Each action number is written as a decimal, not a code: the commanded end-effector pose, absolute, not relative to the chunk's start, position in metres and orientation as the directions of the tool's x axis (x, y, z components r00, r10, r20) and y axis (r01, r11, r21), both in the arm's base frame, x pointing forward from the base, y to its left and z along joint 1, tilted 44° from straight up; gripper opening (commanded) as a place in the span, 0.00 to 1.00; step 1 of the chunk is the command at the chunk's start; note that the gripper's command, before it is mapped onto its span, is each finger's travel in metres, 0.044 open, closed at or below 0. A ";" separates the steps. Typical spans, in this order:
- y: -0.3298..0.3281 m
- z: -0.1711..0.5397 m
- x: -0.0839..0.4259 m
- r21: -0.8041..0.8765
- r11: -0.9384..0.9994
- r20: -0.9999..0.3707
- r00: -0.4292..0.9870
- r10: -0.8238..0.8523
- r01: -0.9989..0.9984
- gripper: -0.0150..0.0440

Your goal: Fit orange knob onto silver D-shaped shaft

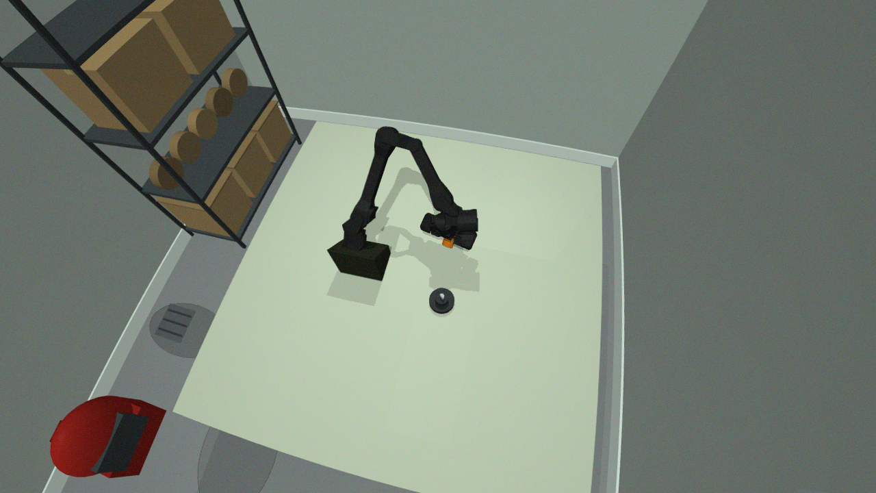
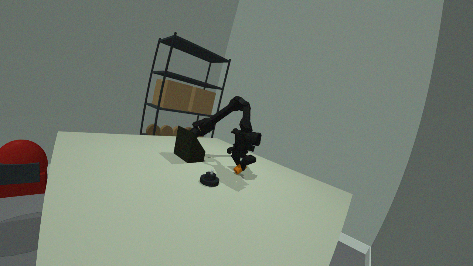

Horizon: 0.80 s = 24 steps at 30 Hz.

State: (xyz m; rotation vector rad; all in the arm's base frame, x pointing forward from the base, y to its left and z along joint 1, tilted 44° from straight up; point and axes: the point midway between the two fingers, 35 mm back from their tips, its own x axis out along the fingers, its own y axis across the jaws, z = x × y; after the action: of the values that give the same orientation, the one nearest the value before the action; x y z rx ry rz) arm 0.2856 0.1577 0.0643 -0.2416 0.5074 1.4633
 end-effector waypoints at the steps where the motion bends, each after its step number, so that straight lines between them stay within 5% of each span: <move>1: 0.154 0.061 0.284 0.144 0.106 -0.400 0.040 0.916 -0.984 0.56; 24: 0.140 0.044 0.281 0.145 0.110 -0.089 0.097 0.991 -0.983 0.56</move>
State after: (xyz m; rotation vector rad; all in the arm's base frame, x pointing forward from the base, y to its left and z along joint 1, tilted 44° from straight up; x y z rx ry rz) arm 0.2830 0.1421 0.0473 0.0177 0.2095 1.4627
